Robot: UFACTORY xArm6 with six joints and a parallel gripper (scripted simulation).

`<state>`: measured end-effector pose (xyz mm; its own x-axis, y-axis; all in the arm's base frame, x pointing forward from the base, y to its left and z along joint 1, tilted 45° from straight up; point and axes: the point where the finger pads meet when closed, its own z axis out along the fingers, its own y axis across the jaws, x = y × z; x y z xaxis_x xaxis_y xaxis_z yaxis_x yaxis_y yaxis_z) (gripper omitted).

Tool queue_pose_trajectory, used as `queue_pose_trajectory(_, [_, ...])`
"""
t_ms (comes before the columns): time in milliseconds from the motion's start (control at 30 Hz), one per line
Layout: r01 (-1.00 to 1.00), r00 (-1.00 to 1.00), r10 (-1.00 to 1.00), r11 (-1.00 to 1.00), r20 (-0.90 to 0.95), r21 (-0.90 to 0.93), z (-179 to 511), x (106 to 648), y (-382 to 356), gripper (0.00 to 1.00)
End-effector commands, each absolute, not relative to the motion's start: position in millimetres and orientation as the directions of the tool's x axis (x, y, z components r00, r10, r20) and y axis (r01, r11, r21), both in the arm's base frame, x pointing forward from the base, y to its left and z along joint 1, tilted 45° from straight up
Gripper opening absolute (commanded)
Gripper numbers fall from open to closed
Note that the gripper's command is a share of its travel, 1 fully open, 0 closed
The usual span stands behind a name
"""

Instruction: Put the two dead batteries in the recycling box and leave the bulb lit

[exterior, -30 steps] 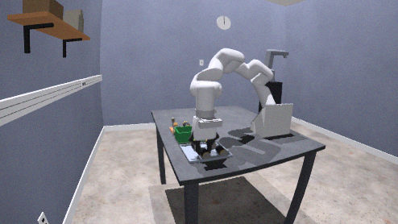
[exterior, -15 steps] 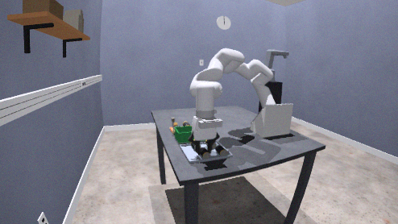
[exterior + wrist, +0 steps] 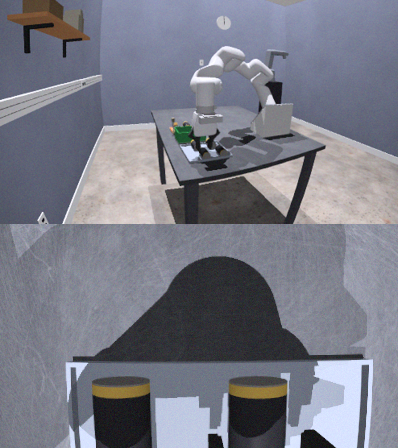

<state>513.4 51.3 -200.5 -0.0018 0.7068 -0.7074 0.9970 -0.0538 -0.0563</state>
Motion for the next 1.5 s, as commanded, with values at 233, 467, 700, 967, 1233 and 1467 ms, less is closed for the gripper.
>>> queue_pose_trajectory(233, [0.997, 0.0, 0.709, -0.051, -0.706, -0.051, -168, 519, 84, 0.51])
queue_pose_trajectory(467, [0.997, 0.0, 0.709, -0.051, -0.706, -0.051, -166, 519, 86, 0.51])
queue_pose_trajectory(700, [0.997, 0.0, 0.709, -0.051, -0.706, -0.051, -141, 522, 111, 0.51])
queue_pose_trajectory(967, [0.997, 0.0, 0.709, -0.051, -0.706, -0.051, -126, 523, 126, 0.51])
queue_pose_trajectory(1233, [0.997, 0.0, 0.709, -0.051, -0.706, -0.051, -74, 530, 74, 0.51])
queue_pose_trajectory(1467, [0.997, 0.0, 0.709, -0.051, -0.706, -0.051, -70, 531, 70, 0.51])
